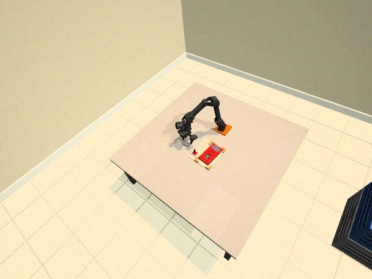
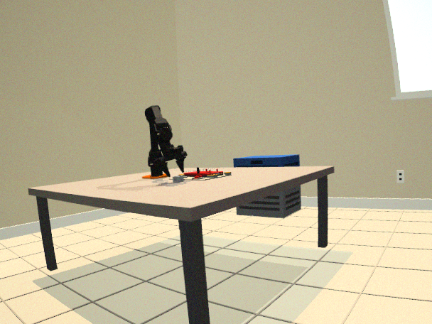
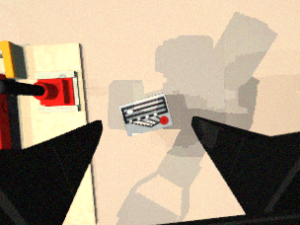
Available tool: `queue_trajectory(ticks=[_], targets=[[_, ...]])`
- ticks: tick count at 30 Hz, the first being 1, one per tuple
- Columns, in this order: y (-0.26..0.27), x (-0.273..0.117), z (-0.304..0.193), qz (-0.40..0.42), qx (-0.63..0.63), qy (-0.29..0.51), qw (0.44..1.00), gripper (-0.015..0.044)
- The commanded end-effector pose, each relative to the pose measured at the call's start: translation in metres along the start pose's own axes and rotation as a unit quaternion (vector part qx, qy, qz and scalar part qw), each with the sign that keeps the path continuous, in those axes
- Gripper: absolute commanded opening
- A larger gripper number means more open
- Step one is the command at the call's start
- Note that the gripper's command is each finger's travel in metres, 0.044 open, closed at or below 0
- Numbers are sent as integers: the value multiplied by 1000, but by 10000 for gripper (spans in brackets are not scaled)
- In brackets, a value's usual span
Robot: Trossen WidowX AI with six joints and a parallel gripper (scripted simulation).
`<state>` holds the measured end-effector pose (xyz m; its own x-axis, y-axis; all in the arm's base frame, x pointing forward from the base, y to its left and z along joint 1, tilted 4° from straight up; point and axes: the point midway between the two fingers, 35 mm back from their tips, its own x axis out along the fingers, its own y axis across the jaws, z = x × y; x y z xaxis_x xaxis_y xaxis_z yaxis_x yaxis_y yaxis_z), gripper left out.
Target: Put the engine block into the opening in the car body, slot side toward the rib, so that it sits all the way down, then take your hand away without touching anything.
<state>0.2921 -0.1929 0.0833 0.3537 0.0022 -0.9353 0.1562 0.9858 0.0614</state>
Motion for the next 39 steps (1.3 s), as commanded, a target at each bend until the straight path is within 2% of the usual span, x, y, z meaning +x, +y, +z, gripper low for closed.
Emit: queue_trajectory(ticks=[1,10,20,29,39], targets=[[0,-3,4,-6,-68,9,998,440],[1,-5,5,-7,-216,37,976,440],[3,-8,6,0,-375,69,925,440],[5,-12,8,14,-509,95,856,440],[7,-17,9,38,-644,121,755,440]])
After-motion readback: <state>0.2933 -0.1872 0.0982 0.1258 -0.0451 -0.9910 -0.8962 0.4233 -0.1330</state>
